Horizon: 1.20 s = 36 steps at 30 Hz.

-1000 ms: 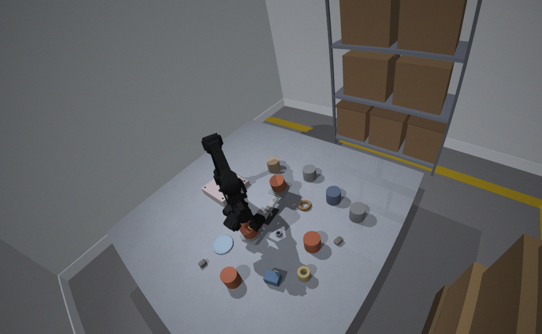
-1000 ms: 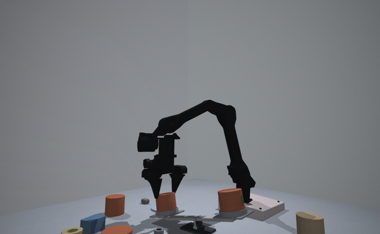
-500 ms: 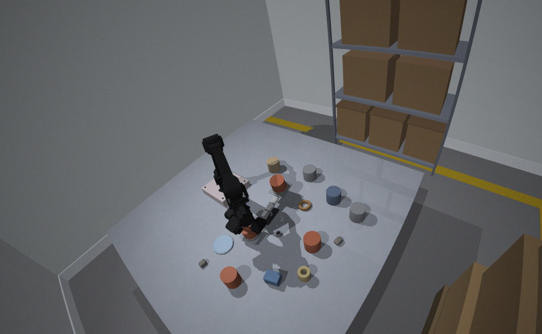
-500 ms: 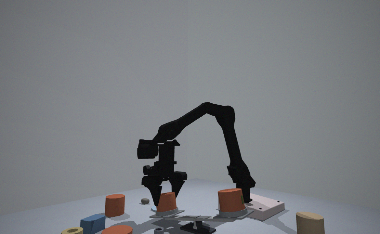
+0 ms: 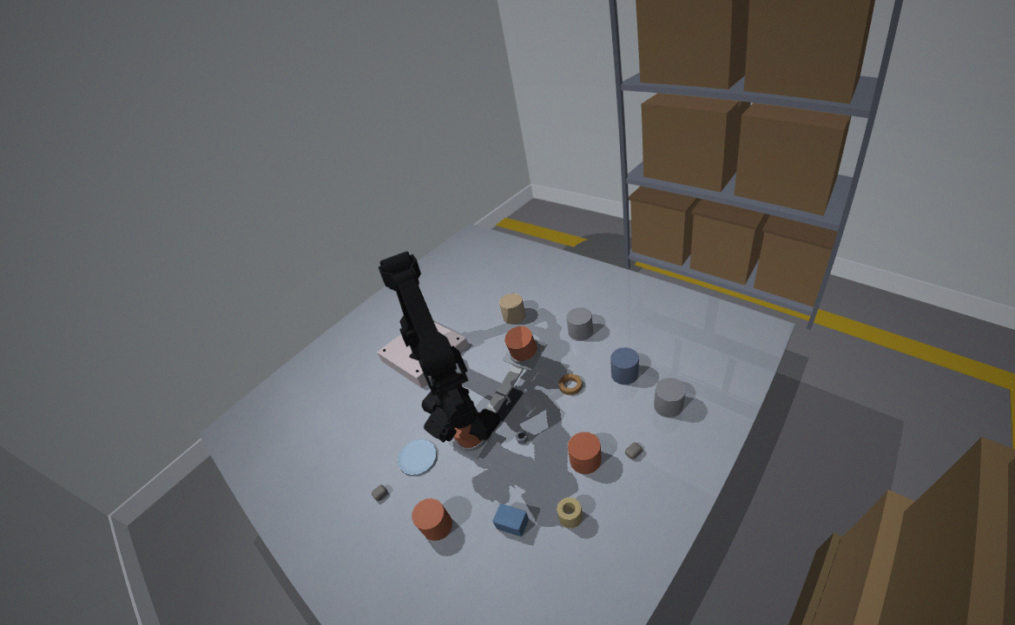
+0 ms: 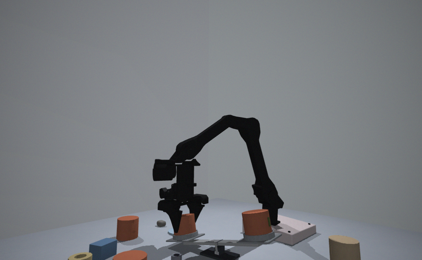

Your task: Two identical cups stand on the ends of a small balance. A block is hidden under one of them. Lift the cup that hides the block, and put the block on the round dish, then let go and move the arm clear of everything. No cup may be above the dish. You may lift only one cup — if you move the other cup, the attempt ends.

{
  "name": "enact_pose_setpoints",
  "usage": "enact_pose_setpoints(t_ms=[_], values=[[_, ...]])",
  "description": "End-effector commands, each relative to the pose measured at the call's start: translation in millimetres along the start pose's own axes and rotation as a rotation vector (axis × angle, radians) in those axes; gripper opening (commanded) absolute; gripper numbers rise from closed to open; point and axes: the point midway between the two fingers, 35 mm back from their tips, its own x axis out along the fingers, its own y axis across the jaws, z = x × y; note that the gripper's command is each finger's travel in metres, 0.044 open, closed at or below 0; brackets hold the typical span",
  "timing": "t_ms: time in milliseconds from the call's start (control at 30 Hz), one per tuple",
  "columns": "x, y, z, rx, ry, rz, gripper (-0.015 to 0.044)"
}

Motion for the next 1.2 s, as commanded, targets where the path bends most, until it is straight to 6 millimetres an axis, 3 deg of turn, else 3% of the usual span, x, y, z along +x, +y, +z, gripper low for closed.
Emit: enact_pose_setpoints(t_ms=[0,100,500,1167], values=[[1.4,-0.8,0.2,0.006,-0.003,-0.004,0.0334],[1.4,-0.8,0.2,0.006,-0.003,-0.004,0.0314],[-9.1,1.3,1.5,0.006,-0.003,-0.004,0.0],[-34.5,5.1,3.7,0.006,-0.003,-0.003,0.0]])
